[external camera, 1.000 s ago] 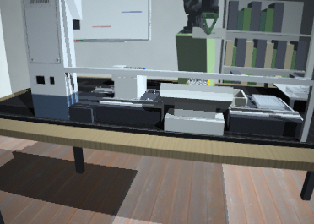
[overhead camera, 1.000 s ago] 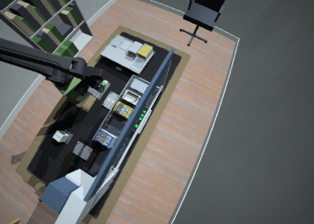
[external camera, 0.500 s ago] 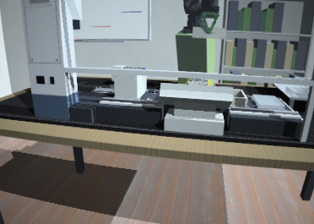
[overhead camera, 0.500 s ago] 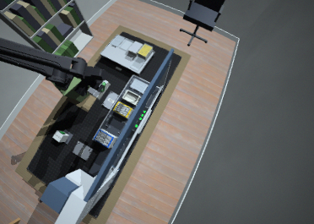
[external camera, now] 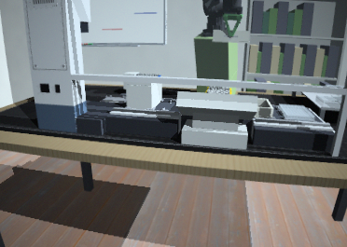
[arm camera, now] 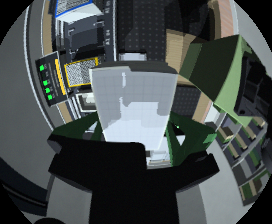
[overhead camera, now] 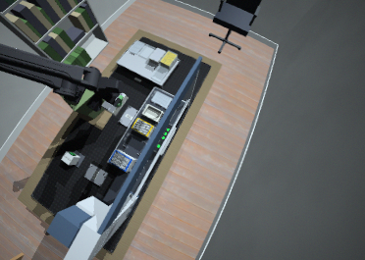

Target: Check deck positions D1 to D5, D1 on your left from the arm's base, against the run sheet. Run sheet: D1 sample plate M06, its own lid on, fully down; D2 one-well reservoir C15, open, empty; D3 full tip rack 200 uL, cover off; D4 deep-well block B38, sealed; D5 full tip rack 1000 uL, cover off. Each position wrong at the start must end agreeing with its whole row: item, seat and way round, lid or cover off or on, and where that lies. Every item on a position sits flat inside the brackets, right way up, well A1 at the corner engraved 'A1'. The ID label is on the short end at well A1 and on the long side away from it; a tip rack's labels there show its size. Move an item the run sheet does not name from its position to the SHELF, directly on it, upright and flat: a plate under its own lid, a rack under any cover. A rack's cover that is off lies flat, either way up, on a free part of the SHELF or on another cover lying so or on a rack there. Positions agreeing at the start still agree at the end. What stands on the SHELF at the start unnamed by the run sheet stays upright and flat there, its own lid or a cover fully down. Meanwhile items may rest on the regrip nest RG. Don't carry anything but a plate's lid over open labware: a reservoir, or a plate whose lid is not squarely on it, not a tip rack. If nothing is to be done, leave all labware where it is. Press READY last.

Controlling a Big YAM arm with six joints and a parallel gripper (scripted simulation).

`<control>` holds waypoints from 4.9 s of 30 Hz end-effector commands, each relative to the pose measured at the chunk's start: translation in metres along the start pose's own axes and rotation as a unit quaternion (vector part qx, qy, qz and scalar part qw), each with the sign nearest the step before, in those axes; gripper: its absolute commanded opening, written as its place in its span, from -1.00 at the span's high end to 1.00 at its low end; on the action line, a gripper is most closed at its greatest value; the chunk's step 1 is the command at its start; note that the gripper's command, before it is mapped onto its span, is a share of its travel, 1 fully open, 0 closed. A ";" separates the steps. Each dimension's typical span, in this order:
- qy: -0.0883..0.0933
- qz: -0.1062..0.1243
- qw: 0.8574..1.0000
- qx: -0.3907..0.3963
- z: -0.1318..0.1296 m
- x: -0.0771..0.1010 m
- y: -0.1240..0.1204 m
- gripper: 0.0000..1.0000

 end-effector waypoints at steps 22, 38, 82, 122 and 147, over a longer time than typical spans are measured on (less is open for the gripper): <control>0.030 0.024 0.999 -0.004 0.024 0.020 -0.018 1.00; 0.033 0.026 0.999 -0.005 0.024 0.022 -0.018 1.00; 0.010 0.006 1.000 -0.001 0.006 -0.030 -0.001 1.00; 0.012 0.007 1.000 -0.002 0.007 -0.089 -0.001 1.00; 0.011 0.006 1.000 -0.002 0.006 -0.125 -0.001 1.00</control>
Point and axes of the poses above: the point where the finger pads meet when closed, its own x axis back along the fingers, its own z axis across the jaws, y = z × x, the point moved 9 cm from there along x, back along the fingers, and after that the axes turned 15 degrees about -x, right-handed, at the moved point
